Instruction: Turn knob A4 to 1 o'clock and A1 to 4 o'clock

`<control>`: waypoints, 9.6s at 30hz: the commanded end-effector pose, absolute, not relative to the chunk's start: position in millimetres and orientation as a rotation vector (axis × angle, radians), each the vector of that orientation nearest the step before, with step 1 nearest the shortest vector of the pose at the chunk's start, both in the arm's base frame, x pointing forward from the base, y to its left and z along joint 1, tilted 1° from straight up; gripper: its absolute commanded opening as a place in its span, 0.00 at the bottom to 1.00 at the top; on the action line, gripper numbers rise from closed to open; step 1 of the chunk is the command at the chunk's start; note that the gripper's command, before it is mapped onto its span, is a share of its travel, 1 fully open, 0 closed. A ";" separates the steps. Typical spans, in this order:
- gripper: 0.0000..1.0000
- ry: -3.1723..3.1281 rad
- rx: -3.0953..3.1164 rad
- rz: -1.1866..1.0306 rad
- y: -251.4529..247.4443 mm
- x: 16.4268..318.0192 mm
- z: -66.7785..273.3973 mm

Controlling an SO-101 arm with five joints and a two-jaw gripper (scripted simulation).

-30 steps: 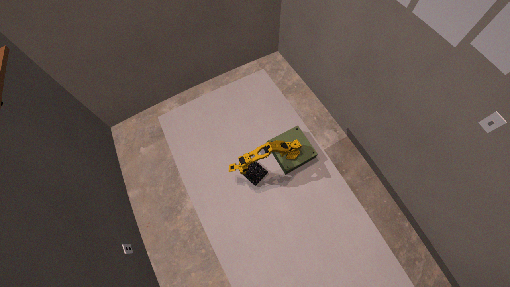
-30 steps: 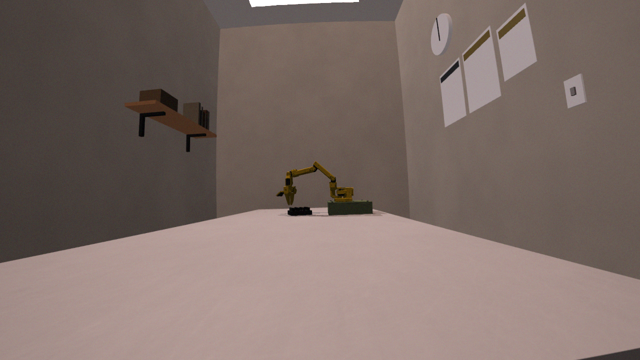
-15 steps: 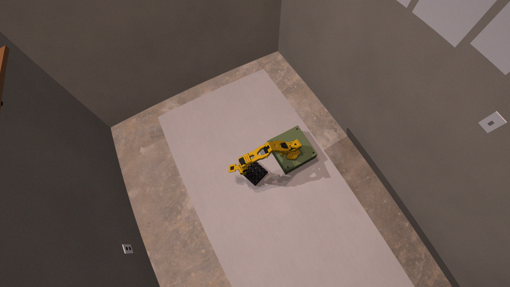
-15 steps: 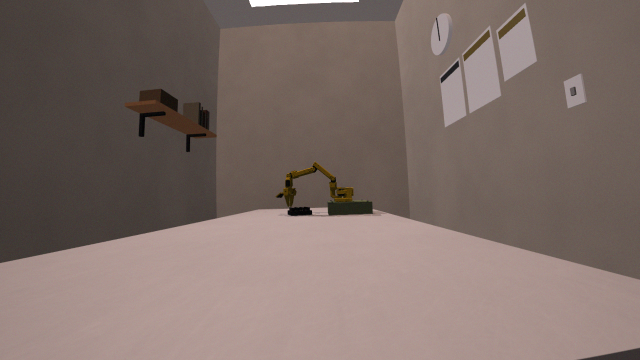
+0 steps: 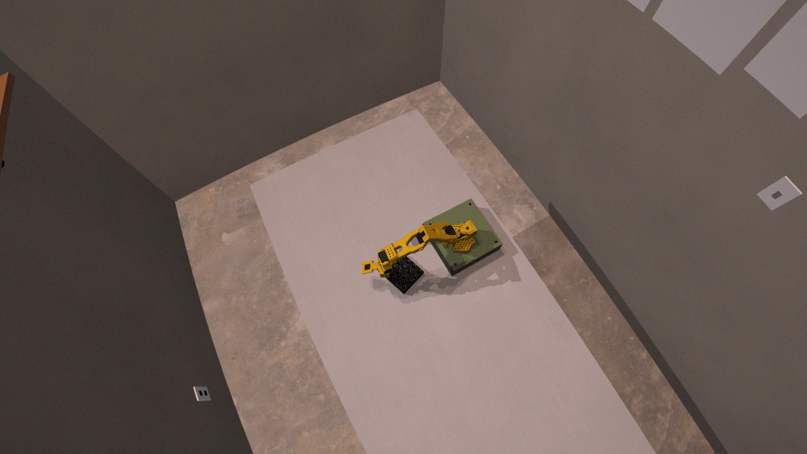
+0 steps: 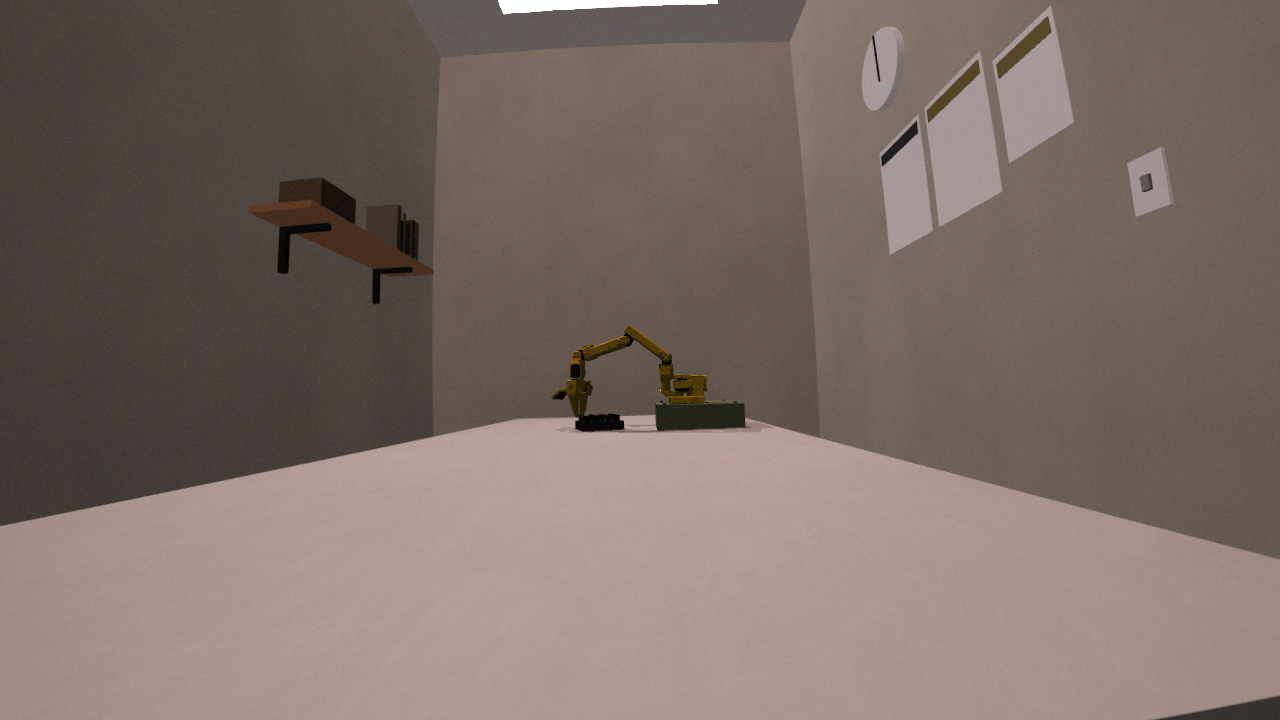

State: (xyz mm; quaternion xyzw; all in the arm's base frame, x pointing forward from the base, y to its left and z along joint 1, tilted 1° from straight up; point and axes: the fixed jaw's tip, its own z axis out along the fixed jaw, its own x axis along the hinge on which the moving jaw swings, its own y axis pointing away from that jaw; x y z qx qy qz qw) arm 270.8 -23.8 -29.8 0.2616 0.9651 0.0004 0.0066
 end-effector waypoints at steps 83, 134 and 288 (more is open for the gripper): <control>0.10 3.041 0.840 -0.003 -25.7 261.7 -39.4; 0.01 3.117 0.490 -0.001 -25.2 260.5 -39.4; 0.08 3.039 -0.846 0.008 -25.1 255.0 -10.6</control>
